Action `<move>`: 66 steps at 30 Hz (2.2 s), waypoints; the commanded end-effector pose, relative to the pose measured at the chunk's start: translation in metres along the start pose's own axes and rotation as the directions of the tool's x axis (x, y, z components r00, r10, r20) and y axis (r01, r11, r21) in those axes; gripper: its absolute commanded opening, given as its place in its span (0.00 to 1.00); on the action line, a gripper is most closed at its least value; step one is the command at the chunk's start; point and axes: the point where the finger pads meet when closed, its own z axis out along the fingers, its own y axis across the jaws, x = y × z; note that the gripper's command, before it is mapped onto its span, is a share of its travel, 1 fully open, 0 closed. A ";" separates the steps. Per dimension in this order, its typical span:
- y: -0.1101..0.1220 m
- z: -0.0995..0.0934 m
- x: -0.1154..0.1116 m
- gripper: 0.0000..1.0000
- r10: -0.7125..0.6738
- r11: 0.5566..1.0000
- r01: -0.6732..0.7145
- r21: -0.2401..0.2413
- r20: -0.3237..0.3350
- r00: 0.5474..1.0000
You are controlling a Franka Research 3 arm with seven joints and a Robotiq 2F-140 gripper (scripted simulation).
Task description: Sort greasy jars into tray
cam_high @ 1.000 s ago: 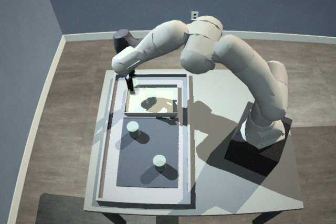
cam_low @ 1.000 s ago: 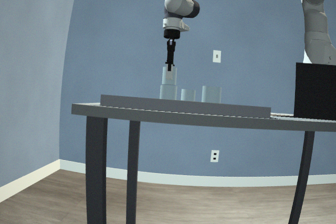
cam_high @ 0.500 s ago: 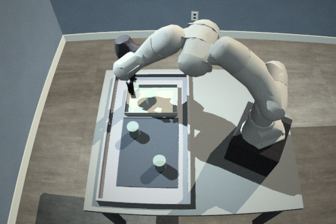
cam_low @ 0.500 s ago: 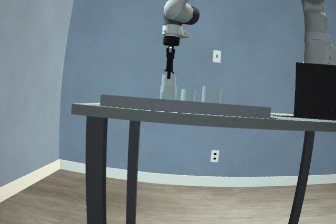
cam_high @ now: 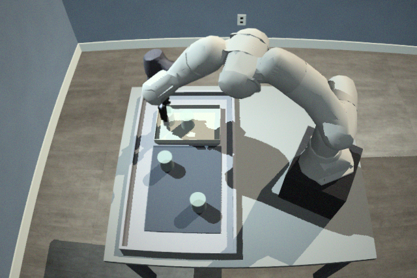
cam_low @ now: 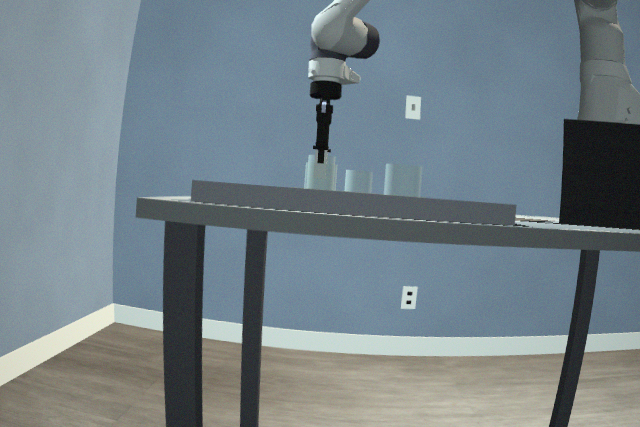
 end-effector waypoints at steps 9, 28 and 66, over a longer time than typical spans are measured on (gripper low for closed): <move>-0.002 0.004 -0.006 0.00 -0.002 1.000 0.002 0.005 0.014 1.000; -0.002 0.022 -0.006 0.00 -0.002 1.000 0.002 0.005 0.014 1.000; -0.002 -0.036 -0.005 1.00 -0.002 1.000 0.002 0.005 0.014 1.000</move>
